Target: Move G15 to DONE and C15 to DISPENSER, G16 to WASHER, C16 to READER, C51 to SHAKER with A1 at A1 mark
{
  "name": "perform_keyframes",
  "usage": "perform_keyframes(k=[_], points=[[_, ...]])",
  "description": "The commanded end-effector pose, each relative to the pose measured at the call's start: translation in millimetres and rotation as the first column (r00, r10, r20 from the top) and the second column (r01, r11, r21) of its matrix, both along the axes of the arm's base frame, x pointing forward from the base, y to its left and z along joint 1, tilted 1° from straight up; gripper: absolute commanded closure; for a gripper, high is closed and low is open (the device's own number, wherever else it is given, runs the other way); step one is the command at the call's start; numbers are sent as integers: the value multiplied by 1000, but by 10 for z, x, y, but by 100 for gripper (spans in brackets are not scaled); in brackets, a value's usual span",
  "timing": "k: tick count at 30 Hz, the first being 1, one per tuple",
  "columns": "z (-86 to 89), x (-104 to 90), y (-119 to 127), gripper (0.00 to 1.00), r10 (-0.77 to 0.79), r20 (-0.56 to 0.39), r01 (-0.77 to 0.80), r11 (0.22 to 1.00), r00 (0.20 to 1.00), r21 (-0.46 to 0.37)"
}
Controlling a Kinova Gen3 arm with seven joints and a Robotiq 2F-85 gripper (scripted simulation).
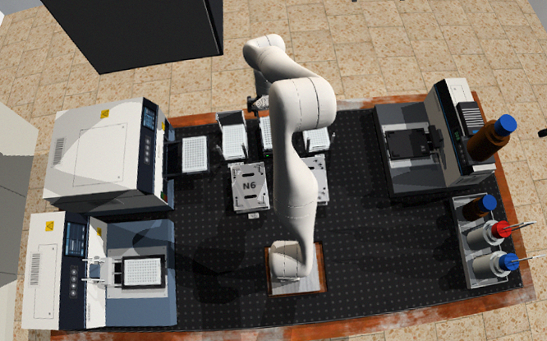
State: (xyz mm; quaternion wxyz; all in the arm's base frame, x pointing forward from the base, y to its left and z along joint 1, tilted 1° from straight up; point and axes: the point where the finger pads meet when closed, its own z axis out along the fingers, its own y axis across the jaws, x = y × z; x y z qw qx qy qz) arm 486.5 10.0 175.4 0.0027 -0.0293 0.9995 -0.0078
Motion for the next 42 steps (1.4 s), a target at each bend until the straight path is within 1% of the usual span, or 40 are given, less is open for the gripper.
perform_keyframes(k=[1,15,22,25,27,29,41,42], points=[[51,4,1,0,0,2,0,1000,1000,0],[211,3,4,0,0,2,0,1000,1000,0],[213,3,4,0,0,2,0,1000,1000,0],[212,-76,66,0,117,0,-117,993,993,-1],[211,-128,108,0,117,0,-117,993,993,-1],[211,-128,108,0,117,0,-117,993,993,-1],[204,-441,356,0,117,0,-117,993,993,-1],[204,-445,360,0,117,0,-117,993,993,-1]])
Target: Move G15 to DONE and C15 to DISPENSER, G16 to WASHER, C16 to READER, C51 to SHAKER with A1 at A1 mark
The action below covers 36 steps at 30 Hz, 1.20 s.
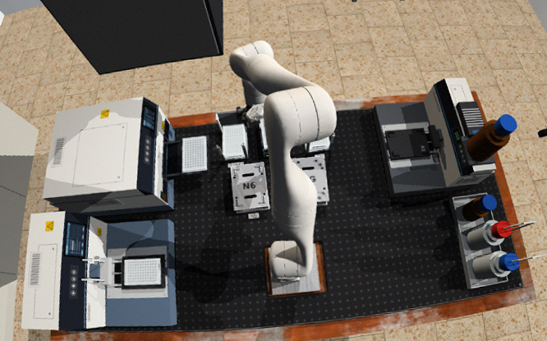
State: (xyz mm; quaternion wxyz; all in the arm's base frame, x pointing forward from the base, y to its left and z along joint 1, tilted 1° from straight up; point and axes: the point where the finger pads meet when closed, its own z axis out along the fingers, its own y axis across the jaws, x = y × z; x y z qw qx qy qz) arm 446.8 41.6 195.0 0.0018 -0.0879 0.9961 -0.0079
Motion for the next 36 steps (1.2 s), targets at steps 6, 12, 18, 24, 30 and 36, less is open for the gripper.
perform_keyframes(k=[6,12,18,24,30,36], points=[[5,-153,127,0,117,1,-117,993,993,-1],[2,-310,251,0,117,1,-117,993,993,-1],[-1,-466,376,0,117,1,-117,993,993,-1],[-4,-571,459,0,232,-1,-232,973,973,-1],[-7,-727,583,0,232,-1,-232,973,973,-1],[-10,-884,708,0,232,-1,-232,973,973,-1]])
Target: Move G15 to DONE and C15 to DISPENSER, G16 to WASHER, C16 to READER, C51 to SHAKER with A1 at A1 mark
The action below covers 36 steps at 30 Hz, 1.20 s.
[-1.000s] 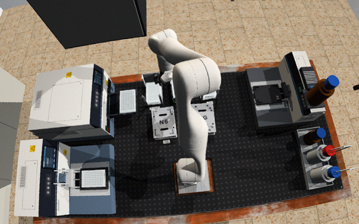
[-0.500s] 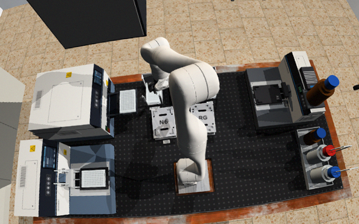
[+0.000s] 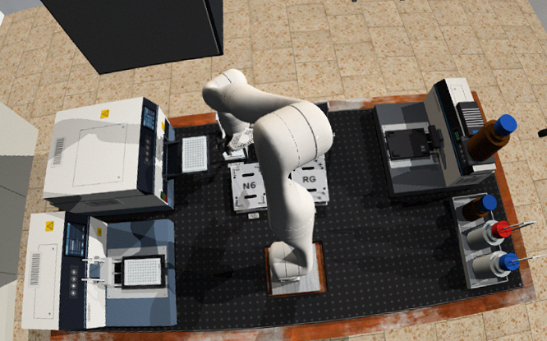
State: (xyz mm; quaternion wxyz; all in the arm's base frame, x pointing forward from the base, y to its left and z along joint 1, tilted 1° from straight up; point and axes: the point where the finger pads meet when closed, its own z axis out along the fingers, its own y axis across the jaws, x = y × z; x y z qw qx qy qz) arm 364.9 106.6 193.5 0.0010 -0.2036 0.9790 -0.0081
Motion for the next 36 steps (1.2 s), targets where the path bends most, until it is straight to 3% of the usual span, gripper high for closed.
perform_keyframes(k=[1,6,23,26,36], points=[[5,-65,58,0,0,2,0,1000,1000,0],[3,-170,141,0,117,0,-117,993,993,-1],[-5,-561,452,0,117,0,-117,993,993,0],[-7,-640,514,0,232,-2,-232,973,973,-1],[-10,-849,680,0,232,-2,-232,973,973,-1]])
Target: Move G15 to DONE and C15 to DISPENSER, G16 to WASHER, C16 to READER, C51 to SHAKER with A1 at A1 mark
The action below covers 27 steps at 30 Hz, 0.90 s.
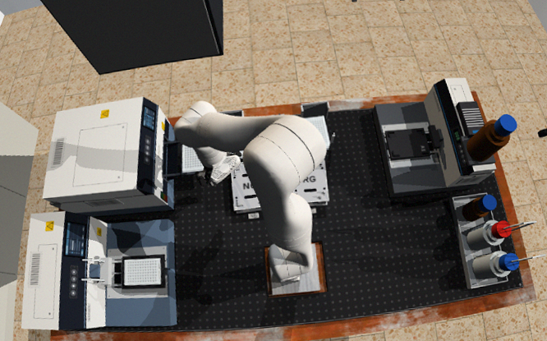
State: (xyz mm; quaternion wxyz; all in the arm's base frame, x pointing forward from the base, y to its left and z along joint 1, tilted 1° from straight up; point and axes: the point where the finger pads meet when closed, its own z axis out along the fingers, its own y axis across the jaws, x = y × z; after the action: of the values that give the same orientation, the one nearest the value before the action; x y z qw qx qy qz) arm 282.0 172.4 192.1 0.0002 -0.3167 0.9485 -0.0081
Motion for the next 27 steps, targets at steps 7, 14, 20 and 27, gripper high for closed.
perform_keyframes(k=[7,14,20,27], points=[[1,-194,160,0,0,2,0,1000,1000,0],[-3,-377,306,0,117,0,-117,993,993,0],[-5,-481,389,0,117,0,-117,993,993,0],[-8,-664,534,0,156,-1,-156,988,988,-1]])
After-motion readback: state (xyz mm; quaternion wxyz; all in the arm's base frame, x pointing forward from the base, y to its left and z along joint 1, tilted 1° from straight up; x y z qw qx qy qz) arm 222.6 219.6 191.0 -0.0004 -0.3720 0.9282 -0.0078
